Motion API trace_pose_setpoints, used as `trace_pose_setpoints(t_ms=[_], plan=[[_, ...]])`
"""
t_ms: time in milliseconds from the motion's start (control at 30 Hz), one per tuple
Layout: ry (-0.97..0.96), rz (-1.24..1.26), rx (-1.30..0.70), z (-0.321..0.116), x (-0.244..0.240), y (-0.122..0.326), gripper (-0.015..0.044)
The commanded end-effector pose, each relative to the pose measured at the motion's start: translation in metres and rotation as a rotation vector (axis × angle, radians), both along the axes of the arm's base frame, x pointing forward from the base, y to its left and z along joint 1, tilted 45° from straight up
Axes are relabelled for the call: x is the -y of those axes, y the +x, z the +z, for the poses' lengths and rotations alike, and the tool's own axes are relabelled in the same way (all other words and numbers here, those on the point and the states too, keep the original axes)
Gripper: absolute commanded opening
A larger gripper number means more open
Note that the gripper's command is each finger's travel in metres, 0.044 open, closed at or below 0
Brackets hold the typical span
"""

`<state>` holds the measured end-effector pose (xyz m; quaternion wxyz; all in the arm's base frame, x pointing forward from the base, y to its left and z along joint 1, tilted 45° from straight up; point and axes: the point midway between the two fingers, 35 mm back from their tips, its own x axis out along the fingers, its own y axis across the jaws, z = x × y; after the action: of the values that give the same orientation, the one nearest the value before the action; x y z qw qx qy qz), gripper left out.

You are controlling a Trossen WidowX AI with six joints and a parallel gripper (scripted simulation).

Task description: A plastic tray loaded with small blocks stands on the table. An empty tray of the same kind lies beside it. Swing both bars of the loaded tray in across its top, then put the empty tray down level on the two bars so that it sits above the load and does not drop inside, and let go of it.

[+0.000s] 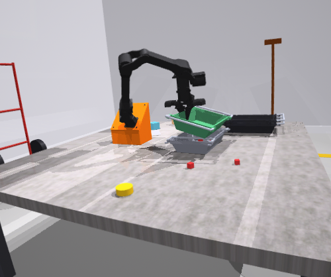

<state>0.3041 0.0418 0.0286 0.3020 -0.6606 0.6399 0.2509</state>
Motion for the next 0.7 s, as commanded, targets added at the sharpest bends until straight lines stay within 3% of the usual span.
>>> trace_pose_setpoints(t_ms=[0,667], plan=[[-0.001,-0.012,-0.012,-0.0032,0.0059,-0.0035,0.0],[-0.001,-0.012,-0.013,-0.013,0.0155,-0.0083,0.0]])
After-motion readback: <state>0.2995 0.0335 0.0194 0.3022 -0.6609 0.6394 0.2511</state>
